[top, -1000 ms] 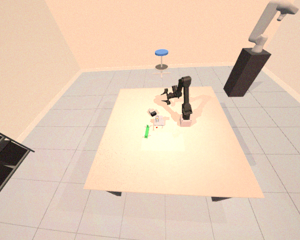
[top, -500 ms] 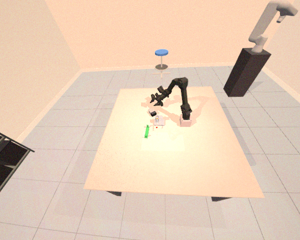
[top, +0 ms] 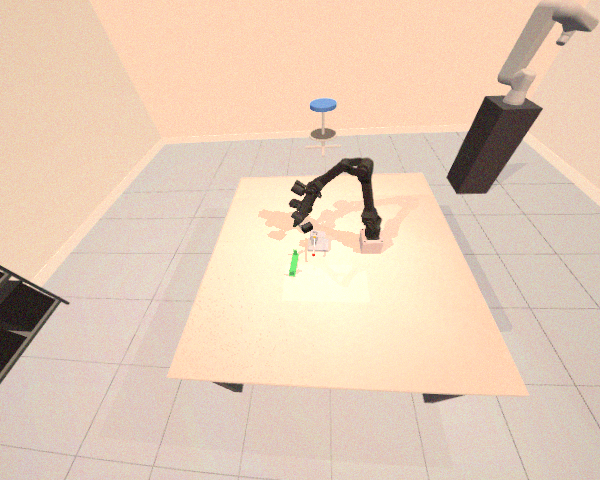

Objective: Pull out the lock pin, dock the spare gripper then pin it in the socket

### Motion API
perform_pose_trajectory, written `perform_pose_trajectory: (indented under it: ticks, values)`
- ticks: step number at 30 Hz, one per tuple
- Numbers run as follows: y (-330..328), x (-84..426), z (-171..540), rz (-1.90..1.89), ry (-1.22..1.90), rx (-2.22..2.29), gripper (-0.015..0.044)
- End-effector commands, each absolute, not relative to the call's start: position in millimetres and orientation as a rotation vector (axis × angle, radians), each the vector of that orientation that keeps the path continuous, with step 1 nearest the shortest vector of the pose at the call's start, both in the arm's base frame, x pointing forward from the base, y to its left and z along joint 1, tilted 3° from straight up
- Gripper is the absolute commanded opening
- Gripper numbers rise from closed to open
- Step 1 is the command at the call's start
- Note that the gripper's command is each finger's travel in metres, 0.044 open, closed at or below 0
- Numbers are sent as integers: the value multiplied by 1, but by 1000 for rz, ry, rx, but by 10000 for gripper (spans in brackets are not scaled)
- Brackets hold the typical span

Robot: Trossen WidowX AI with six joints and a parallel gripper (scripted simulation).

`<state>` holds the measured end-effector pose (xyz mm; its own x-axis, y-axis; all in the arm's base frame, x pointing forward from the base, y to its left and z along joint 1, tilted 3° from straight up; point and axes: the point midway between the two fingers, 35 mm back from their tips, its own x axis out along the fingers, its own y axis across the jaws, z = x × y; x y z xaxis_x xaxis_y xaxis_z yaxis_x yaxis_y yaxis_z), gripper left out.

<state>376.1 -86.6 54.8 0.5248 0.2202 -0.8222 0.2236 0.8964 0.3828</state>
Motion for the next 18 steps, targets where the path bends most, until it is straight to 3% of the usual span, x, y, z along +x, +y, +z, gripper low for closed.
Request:
perform_pose_trajectory:
  ticks: [1, 18]
  values:
    - [-20, 369, 72, 285, 1176, -26, 300]
    - [94, 293, 131, 1102, 1217, -1210, 300]
